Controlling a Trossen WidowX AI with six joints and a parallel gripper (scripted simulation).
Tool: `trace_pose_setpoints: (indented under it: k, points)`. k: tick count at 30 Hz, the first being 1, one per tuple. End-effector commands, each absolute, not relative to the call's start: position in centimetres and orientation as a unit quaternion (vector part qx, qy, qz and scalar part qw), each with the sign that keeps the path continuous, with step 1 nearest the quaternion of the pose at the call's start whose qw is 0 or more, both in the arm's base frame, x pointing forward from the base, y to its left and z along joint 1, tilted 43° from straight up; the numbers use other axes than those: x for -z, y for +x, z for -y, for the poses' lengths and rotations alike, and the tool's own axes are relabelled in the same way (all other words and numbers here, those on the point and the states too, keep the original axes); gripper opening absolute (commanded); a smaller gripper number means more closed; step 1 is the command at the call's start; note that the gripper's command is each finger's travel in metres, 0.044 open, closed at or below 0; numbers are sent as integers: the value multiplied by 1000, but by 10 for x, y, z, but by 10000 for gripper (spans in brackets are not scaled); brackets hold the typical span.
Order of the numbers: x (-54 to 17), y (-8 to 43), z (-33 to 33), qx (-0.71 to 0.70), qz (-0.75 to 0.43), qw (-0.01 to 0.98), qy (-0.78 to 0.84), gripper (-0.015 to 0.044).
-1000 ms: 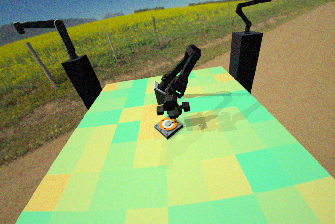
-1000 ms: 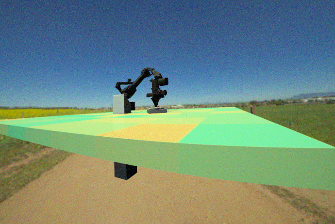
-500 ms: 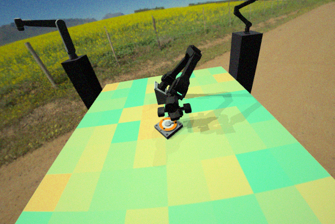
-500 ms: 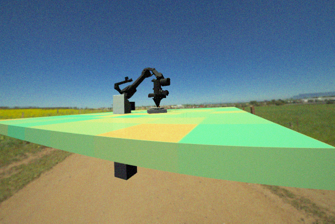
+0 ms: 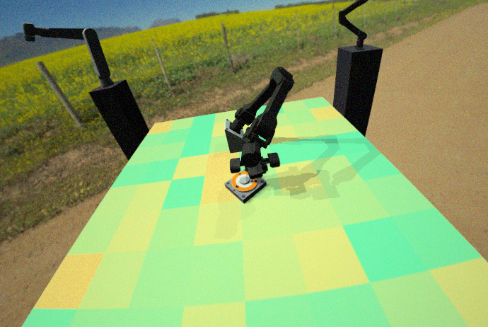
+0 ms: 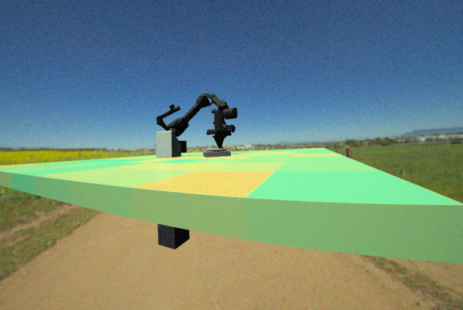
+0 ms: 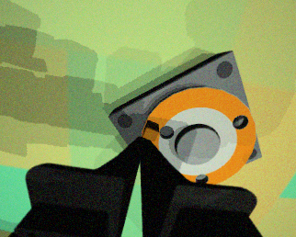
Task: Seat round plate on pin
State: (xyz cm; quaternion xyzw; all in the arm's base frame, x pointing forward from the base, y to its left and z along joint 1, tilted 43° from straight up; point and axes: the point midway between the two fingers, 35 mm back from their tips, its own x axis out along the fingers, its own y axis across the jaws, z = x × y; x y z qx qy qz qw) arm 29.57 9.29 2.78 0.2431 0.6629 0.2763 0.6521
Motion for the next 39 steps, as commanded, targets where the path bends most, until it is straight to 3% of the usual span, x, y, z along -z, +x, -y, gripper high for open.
trace_pose_setpoints:
  k: [1,39]
  points:
    - [-30,301,-93,-278,-659,655,245,0]
    - [-15,339,-78,-278,-658,656,244,0]
